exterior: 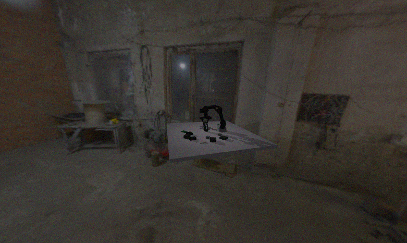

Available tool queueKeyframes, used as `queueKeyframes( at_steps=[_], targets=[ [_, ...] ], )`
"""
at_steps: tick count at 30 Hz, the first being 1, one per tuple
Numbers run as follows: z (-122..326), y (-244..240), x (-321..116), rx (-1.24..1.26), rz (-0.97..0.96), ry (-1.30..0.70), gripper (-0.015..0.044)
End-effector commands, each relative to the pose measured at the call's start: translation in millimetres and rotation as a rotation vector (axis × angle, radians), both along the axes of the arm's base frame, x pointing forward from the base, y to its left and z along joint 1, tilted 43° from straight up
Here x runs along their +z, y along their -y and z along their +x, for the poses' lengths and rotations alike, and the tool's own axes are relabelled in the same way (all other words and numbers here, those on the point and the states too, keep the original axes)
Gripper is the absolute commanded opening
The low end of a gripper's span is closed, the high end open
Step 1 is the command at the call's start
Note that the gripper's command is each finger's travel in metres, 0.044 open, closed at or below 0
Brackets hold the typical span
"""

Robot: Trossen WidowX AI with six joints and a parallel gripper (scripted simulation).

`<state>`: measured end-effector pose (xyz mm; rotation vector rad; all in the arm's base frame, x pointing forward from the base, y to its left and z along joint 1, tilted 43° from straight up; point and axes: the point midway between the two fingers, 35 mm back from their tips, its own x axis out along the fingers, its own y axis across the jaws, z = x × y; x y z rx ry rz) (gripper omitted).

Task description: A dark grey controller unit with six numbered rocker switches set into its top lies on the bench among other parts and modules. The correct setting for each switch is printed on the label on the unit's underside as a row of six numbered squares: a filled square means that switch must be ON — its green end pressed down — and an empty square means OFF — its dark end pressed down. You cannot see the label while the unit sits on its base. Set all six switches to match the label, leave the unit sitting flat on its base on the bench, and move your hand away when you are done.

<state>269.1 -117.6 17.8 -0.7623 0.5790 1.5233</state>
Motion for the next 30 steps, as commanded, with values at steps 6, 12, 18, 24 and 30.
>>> queueKeyframes(
  at_steps=[6,12,18,24,30],
  targets=[
    [-1.3,-7.9,6.5,-0.006,0.02,-0.009,0.0336],
    [-1.8,-10.2,9.8,-0.006,0.02,-0.009,0.0336],
    [-2.1,-9.0,14.6,-0.006,0.02,-0.009,0.0336],
    [-2.7,-11.4,19.4,-0.006,0.02,-0.01,0.0336],
    [-3.2,-14.3,23.3,-0.006,0.02,-0.01,0.0336]
  ],
)
